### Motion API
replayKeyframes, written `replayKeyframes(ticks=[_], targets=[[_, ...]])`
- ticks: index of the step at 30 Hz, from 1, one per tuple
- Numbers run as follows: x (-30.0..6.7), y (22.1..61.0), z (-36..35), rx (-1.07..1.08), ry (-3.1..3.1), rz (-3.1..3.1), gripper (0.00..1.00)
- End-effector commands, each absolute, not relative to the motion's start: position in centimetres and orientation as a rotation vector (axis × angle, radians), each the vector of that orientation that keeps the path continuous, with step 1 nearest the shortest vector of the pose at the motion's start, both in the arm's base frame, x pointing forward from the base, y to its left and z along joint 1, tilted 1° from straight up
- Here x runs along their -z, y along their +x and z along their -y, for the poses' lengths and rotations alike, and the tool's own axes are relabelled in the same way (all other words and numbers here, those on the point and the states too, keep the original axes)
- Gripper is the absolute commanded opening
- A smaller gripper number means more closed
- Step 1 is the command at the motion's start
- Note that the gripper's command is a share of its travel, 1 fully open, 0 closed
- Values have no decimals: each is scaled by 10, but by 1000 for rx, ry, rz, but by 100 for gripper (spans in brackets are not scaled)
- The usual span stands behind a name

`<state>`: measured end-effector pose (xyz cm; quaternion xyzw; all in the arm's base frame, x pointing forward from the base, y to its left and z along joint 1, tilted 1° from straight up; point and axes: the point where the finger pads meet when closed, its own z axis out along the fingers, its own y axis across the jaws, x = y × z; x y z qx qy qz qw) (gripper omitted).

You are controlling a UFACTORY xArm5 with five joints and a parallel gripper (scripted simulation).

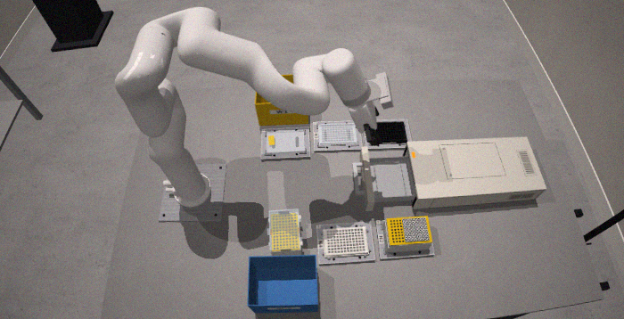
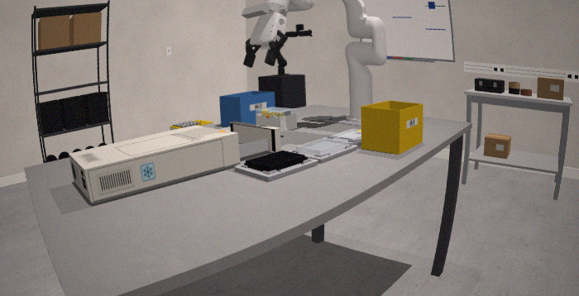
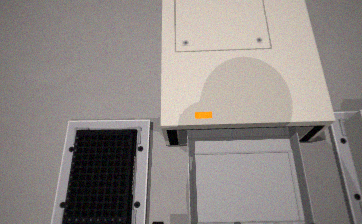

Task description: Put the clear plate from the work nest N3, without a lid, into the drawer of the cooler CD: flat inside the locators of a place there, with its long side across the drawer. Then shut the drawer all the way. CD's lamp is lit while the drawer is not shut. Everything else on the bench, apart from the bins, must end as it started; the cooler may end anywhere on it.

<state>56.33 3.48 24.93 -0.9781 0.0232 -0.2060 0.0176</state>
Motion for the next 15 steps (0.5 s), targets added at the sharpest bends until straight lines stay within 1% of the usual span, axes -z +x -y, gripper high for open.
replayKeyframes(ticks=[1, 3, 6, 9, 11, 15], targets=[[-251, 550, -31, 607, -3051, -68, 100], [-250, 540, -28, 510, -3078, -57, 100], [-250, 527, -24, 510, -3078, -57, 100], [-250, 527, -24, 510, -3078, -57, 100], [-250, 517, -22, 412, -3100, -46, 100], [-249, 503, -19, 412, -3100, -46, 100]])
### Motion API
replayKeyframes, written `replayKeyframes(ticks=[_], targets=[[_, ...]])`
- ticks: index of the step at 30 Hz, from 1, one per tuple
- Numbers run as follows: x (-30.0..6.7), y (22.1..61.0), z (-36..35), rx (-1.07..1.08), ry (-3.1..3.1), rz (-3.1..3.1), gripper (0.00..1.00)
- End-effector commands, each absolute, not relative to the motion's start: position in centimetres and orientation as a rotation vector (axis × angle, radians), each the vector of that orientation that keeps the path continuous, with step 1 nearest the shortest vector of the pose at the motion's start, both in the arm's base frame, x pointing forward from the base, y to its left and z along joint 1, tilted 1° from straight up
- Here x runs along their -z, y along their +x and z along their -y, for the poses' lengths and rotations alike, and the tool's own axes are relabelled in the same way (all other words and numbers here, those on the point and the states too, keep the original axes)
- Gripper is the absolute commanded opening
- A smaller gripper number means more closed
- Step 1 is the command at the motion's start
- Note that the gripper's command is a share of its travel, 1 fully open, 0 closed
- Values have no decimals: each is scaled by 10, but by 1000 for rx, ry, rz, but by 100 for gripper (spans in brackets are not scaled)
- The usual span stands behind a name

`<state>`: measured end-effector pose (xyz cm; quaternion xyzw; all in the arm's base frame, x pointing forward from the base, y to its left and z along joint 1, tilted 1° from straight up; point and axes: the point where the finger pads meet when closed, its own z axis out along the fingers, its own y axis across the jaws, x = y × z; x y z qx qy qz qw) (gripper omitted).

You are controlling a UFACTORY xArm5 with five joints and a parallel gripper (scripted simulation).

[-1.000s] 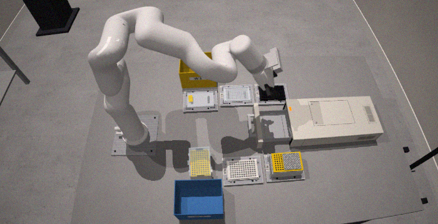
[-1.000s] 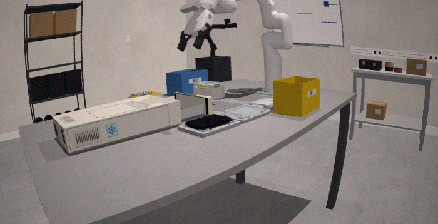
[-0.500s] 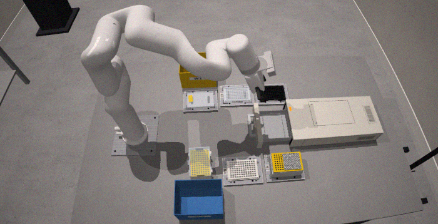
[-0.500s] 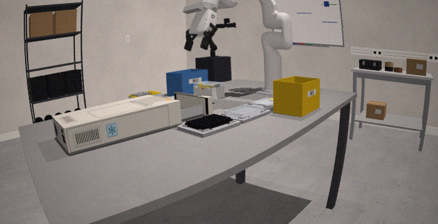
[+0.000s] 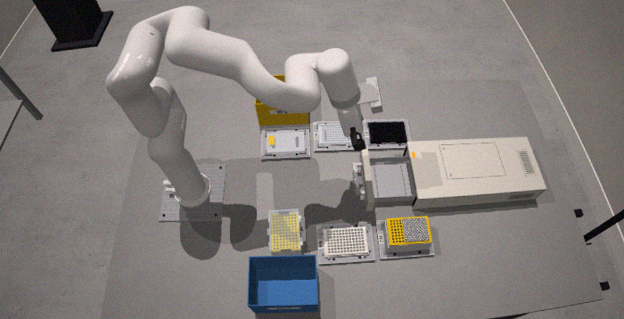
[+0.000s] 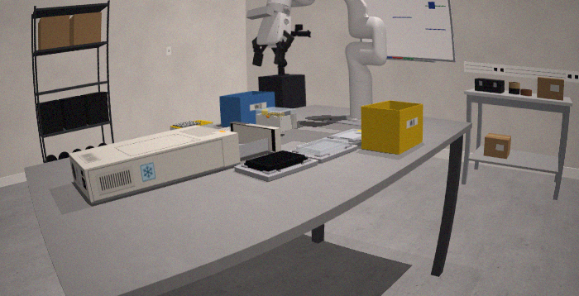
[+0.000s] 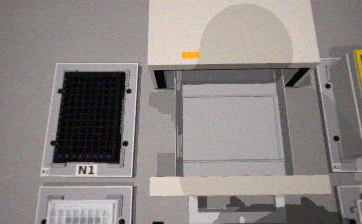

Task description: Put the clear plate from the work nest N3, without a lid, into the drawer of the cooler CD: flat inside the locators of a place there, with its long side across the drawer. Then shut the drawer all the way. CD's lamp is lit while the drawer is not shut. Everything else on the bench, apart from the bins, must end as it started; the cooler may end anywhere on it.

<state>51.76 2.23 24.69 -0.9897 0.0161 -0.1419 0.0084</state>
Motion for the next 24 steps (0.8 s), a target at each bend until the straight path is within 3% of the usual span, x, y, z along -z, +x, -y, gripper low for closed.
replayKeyframes(ticks=[1, 3, 24], targets=[[-249, 503, -19, 412, -3100, -46, 100], [-249, 494, -16, 312, -3118, -35, 100], [-250, 428, -4, 109, -3139, -12, 100]])
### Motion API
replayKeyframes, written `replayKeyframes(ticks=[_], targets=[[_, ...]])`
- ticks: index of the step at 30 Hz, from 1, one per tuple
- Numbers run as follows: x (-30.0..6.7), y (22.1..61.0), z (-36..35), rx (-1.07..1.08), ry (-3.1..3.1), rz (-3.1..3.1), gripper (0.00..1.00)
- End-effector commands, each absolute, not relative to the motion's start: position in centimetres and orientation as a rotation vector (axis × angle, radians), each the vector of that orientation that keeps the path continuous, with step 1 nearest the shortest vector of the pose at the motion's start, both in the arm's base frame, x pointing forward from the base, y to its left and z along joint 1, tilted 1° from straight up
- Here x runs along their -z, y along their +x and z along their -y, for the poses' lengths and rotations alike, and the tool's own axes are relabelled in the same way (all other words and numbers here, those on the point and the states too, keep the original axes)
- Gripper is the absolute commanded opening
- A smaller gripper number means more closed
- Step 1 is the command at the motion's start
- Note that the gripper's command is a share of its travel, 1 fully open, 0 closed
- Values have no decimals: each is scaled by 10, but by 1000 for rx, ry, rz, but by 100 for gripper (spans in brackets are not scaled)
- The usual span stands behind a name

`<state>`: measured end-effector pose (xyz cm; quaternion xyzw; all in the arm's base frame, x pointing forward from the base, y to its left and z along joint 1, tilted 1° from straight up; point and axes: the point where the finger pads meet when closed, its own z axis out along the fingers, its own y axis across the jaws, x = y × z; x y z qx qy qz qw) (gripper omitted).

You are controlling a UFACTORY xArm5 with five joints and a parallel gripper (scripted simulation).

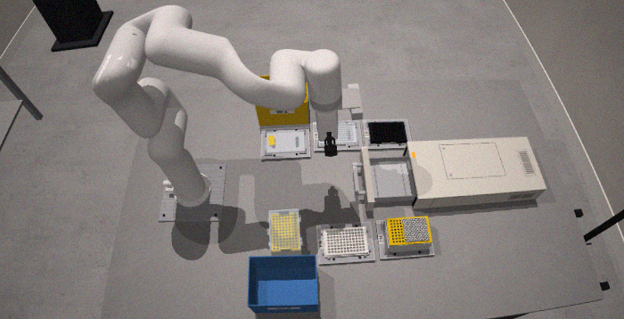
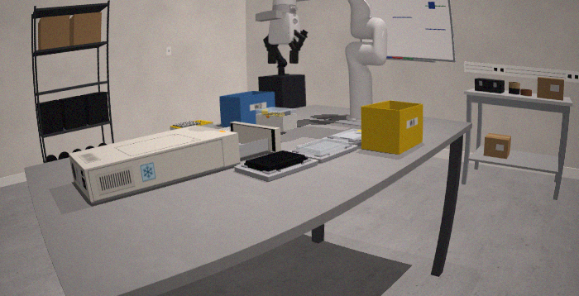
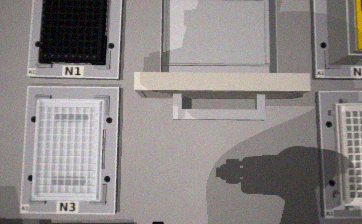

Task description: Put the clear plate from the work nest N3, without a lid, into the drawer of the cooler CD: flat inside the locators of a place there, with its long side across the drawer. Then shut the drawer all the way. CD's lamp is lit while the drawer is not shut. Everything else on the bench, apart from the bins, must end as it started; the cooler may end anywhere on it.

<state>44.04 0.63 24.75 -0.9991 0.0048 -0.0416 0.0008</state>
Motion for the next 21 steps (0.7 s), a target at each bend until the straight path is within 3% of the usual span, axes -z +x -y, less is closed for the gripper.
replayKeyframes(ticks=[1, 21], targets=[[-253, 428, 0, 58, -3132, -10, 100], [-259, 429, 6, 13, -3125, -8, 100]])
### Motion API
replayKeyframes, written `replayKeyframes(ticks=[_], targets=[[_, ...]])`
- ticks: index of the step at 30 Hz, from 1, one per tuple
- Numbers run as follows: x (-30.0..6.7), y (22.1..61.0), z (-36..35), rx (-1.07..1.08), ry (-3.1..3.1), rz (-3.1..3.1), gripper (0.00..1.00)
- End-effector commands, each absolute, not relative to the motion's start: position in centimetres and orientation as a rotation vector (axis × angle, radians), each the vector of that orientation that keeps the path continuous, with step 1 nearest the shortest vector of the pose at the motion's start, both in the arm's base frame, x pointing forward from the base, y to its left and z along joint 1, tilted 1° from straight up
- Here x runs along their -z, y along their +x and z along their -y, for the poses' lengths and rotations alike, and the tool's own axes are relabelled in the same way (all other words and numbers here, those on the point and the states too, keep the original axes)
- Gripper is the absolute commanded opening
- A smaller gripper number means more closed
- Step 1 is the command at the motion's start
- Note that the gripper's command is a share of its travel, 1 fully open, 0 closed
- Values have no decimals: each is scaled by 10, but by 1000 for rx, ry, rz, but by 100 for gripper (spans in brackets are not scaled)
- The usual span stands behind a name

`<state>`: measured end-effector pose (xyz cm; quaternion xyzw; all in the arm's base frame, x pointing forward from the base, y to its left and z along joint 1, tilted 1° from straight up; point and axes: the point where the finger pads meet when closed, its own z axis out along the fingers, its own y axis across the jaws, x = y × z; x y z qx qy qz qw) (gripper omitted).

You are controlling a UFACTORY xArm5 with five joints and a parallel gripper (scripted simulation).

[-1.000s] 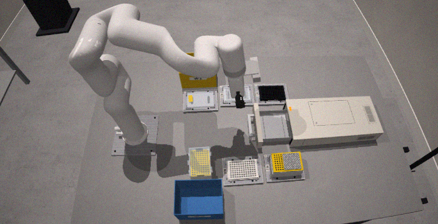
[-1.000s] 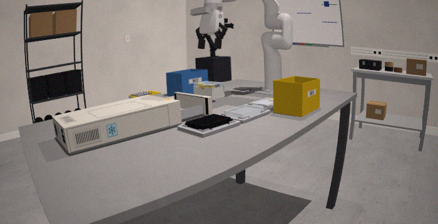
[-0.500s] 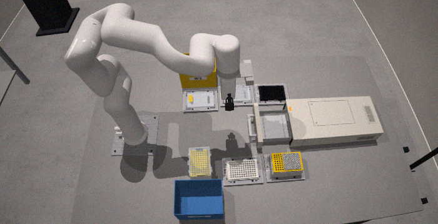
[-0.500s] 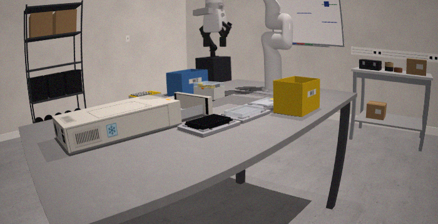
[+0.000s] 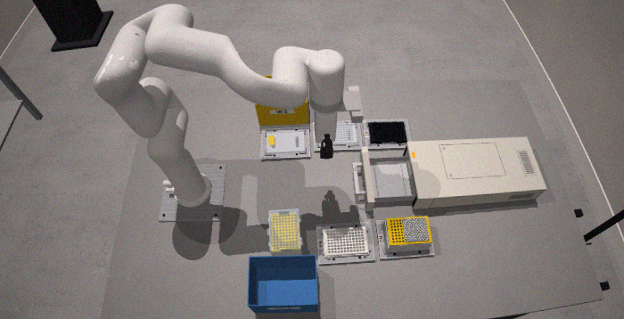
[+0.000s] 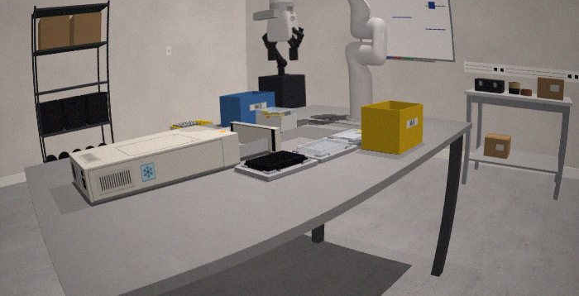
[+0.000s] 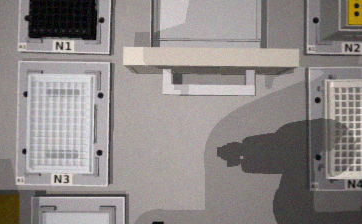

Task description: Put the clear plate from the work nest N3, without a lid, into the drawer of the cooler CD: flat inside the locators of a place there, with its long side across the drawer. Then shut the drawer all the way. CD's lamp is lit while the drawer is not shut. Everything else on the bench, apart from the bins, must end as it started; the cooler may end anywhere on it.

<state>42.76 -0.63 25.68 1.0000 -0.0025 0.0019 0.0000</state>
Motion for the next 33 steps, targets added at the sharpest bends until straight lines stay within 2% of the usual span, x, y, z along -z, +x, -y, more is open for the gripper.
replayKeyframes(ticks=[1, 33], targets=[[-255, 432, 6, -14, 3158, -45, 88], [-159, 541, 2, -25, 2770, -1504, 88]])
